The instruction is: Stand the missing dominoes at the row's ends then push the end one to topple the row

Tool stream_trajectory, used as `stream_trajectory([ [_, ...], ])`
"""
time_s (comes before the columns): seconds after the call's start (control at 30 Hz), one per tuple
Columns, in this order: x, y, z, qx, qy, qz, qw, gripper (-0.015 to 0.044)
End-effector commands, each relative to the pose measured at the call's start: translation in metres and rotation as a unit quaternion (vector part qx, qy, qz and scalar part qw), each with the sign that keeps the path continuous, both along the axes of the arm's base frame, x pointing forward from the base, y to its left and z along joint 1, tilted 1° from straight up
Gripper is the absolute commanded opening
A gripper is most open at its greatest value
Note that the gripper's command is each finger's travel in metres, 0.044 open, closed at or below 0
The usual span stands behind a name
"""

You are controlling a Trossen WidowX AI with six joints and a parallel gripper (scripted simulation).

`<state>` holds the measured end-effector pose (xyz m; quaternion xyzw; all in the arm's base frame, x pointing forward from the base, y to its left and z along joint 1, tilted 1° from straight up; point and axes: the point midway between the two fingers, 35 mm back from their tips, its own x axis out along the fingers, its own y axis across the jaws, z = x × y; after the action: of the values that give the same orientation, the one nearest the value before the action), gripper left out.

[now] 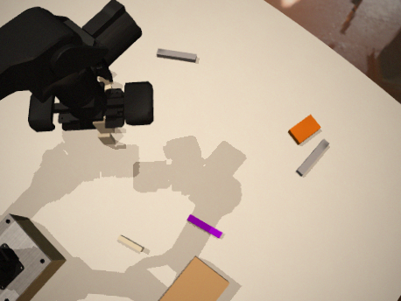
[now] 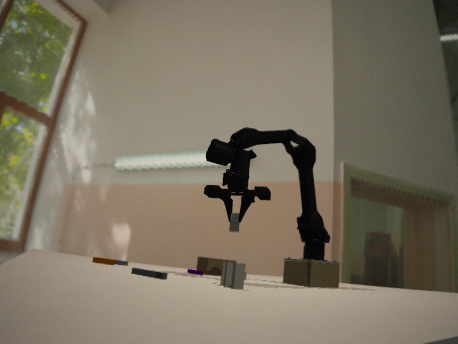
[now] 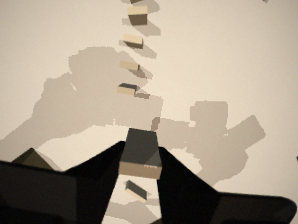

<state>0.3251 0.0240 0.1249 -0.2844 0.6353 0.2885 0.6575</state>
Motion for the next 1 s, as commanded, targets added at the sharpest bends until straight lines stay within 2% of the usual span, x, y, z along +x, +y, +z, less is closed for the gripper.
stream_trajectory([
  [0.0, -0.029, 0.012, -0.005, -0.003, 0.000, -0.003, 1.000, 0.0107],
  [0.27, -0.028, 0.013, -0.016, -0.004, -0.004, 0.000, 1.000, 0.0107],
  [0.97, -0.028, 0.014, -0.133, -0.003, 0.000, -0.003, 1.000, 0.0107],
])
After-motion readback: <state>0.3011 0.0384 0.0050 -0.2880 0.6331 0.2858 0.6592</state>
